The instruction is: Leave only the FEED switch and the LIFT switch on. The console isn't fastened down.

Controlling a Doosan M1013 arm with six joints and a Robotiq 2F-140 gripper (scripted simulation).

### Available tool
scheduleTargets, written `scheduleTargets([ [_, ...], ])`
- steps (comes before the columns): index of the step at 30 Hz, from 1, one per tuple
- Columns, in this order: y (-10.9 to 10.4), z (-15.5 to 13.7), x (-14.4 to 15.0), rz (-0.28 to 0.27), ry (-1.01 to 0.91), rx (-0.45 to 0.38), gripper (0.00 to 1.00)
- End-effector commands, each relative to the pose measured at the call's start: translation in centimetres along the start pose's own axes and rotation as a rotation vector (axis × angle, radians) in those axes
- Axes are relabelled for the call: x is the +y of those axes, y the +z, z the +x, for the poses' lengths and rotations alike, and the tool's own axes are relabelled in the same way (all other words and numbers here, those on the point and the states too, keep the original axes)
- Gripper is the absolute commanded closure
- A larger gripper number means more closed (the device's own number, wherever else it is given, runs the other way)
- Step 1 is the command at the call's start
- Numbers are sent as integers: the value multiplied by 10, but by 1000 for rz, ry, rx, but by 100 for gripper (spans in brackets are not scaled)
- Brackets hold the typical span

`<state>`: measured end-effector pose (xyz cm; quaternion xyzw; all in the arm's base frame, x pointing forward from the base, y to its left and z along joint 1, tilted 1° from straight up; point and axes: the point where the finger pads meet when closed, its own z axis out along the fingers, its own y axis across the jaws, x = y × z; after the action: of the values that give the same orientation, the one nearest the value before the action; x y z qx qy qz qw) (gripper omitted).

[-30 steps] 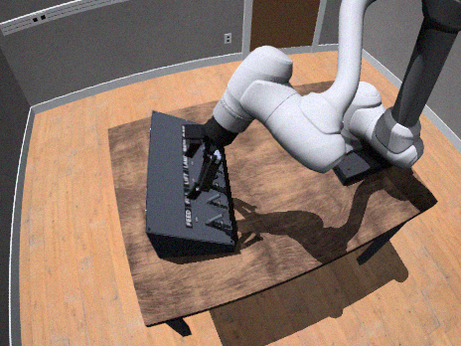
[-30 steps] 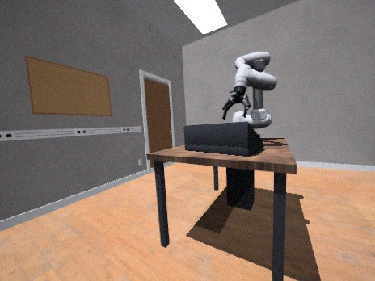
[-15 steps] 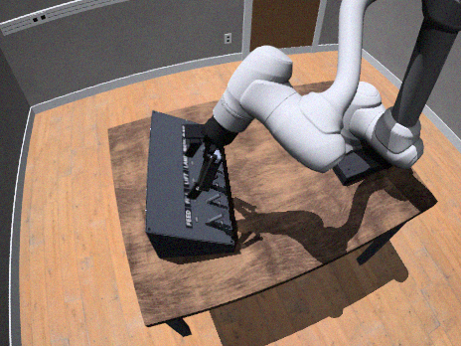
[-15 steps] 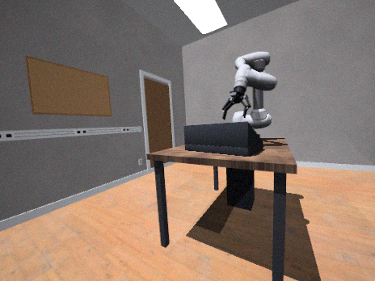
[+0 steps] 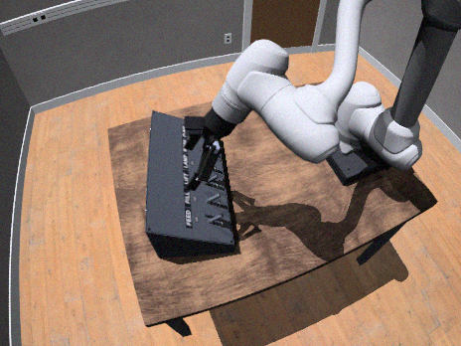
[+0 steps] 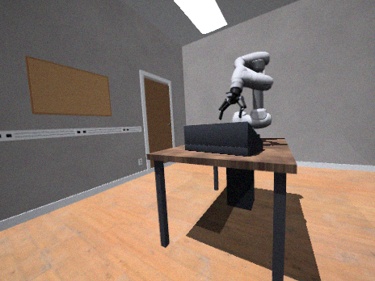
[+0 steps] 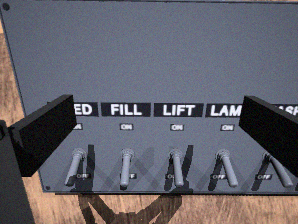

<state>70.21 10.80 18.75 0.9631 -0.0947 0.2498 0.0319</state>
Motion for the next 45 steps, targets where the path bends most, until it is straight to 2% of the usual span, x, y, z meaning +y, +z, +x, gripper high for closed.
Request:
scheduleTargets([
  [1, -1, 0, 16, 3, 6, 0, 0],
  [7, -1, 0, 34, 3, 6, 0, 0],
  [15, -1, 0, 43, 2, 6, -1, 0],
  [45, -1, 0, 43, 2, 7, -1, 0],
])
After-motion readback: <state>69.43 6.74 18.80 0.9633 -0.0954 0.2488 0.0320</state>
